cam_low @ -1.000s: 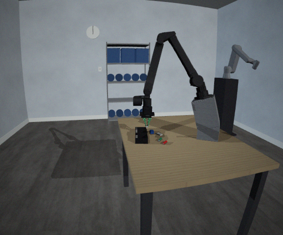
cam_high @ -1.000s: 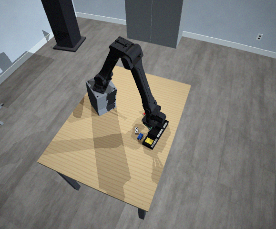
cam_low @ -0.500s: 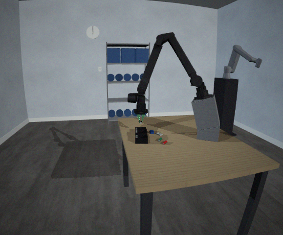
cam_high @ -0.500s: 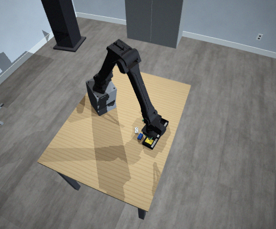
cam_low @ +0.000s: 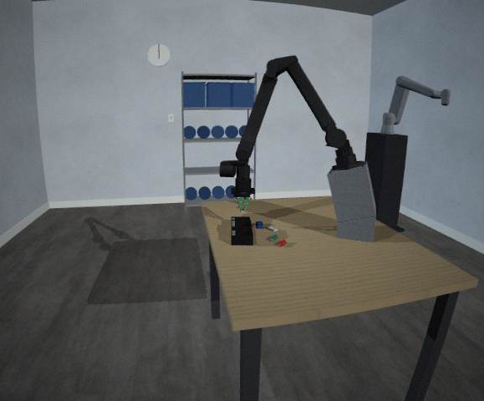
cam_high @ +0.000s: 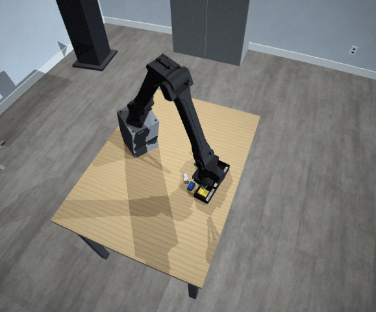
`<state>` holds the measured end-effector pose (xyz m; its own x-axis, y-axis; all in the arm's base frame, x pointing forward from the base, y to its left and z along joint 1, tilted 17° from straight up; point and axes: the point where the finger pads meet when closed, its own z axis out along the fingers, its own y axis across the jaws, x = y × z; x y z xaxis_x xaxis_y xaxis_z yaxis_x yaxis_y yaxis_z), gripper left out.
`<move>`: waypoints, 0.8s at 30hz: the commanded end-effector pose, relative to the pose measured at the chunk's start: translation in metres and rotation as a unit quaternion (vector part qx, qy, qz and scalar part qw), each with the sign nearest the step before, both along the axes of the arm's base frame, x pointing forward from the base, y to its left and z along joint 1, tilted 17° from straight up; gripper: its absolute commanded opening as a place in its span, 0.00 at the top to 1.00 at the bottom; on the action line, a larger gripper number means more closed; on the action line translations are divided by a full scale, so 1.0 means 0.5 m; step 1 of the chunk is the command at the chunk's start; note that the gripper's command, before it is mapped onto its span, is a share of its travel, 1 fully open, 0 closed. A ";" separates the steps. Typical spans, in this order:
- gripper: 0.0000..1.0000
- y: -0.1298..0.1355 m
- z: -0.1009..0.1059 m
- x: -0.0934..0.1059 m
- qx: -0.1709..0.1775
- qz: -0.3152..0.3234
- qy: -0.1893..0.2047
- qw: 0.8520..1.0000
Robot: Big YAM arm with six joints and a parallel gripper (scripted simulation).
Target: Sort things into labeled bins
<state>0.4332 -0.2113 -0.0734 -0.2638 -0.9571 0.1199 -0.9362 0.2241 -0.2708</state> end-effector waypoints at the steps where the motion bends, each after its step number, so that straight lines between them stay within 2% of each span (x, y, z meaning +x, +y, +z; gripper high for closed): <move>1: 0.91 -0.005 -0.006 0.006 0.002 0.002 0.002 1.000; 24: 0.91 -0.019 -0.001 0.020 -0.002 0.002 -0.007 1.000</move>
